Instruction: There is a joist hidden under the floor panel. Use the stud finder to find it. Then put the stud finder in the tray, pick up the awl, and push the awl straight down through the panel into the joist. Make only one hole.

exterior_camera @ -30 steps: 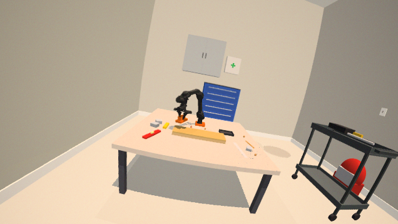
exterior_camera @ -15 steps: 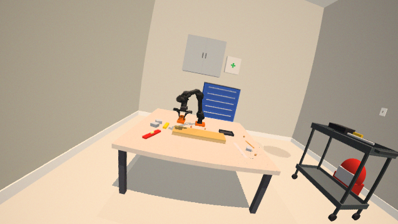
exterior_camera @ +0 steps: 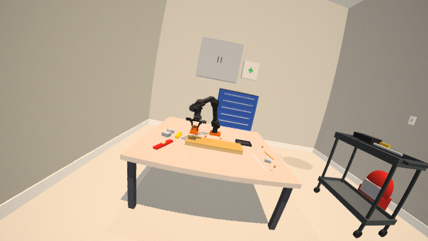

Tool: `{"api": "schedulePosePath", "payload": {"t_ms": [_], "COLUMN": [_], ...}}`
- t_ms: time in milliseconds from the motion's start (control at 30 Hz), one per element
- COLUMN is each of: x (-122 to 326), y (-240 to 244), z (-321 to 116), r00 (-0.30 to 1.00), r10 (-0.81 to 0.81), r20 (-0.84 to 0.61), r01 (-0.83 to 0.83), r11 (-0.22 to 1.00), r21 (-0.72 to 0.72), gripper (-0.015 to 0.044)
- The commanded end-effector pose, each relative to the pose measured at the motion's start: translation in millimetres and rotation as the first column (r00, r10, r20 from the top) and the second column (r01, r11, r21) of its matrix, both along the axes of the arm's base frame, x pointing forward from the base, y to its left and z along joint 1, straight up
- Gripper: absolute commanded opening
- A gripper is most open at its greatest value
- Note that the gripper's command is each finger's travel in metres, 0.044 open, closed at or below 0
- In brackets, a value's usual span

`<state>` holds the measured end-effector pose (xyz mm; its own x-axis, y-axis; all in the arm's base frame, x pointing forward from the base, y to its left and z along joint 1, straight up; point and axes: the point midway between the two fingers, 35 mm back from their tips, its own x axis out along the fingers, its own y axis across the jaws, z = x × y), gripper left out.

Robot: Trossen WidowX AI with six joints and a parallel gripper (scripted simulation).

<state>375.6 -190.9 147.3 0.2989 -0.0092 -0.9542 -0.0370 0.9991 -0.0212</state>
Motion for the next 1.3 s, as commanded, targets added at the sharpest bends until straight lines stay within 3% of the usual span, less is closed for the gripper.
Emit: {"api": "schedulePosePath", "payload": {"t_ms": [0,1267], "x": [1,1], "y": [0,0], "z": [-5,-57], "r00": [1.000,1.000], "r10": [0.007,0.007], "r20": [0.005,0.005], "r01": [-0.007,-0.007], "r11": [1.000,1.000], "r21": [0.001,0.001], "gripper": [0.0000,0.0000]}}
